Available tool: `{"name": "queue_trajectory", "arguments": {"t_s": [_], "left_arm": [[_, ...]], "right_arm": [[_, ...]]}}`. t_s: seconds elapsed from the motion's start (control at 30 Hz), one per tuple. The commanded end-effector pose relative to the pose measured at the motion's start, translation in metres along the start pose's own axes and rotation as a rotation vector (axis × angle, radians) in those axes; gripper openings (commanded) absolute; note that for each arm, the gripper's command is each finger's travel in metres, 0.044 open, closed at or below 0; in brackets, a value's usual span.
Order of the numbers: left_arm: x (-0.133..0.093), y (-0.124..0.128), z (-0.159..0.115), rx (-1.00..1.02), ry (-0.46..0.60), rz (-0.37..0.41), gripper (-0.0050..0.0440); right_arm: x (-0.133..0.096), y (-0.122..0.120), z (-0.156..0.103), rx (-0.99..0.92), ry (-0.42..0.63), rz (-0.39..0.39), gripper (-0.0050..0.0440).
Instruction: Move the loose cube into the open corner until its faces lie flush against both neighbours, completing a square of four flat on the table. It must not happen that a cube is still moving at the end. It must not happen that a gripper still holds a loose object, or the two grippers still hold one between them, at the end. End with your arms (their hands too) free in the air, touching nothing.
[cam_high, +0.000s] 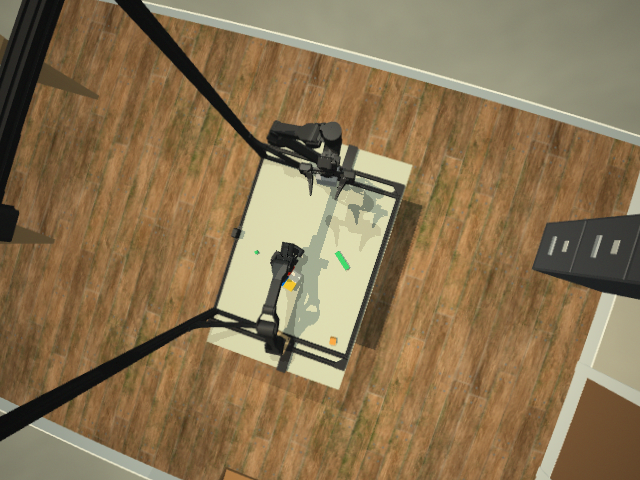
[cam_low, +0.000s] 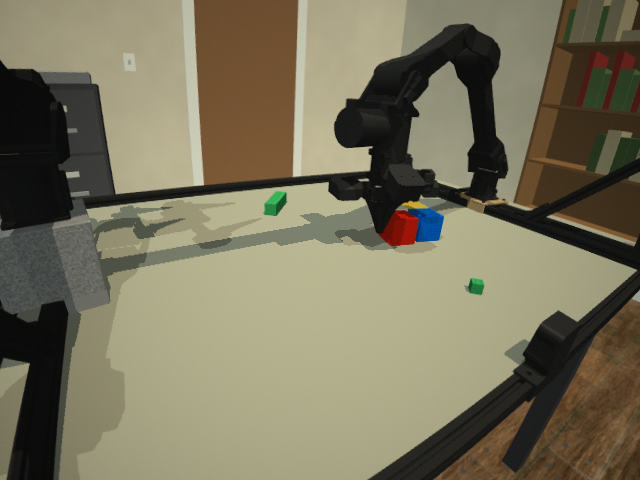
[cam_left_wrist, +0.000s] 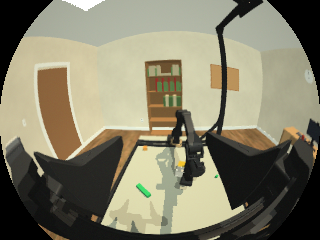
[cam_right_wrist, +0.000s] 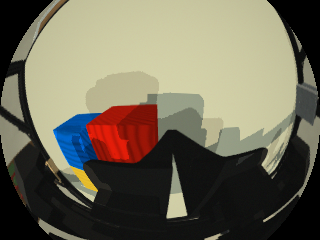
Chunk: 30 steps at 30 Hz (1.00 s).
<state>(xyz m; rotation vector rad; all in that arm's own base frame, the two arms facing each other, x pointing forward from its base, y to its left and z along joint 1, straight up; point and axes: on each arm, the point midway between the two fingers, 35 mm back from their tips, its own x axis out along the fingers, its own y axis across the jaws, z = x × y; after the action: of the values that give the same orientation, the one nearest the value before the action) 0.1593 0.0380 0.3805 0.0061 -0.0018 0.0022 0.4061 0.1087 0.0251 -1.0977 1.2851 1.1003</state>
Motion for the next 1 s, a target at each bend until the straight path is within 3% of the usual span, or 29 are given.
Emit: {"name": "queue_trajectory", "arguments": {"t_s": [0.0, 0.7, 0.97], "left_arm": [[0.000, 0.000, 0.000, -0.007, 0.001, -0.002, 0.0400], [0.000, 0.000, 0.000, -0.007, 0.001, -0.002, 0.0400], [0.000, 0.000, 0.000, -0.007, 0.001, -0.002, 0.0400]], "right_arm": [[-0.004, 0.004, 0.000, 0.005, -0.005, -0.006, 0.0000], [-0.004, 0.010, 0.001, 0.005, -0.005, -0.006, 0.0000], [-0.004, -0.009, 0.001, 0.003, -0.003, -0.004, 0.0000]]}}
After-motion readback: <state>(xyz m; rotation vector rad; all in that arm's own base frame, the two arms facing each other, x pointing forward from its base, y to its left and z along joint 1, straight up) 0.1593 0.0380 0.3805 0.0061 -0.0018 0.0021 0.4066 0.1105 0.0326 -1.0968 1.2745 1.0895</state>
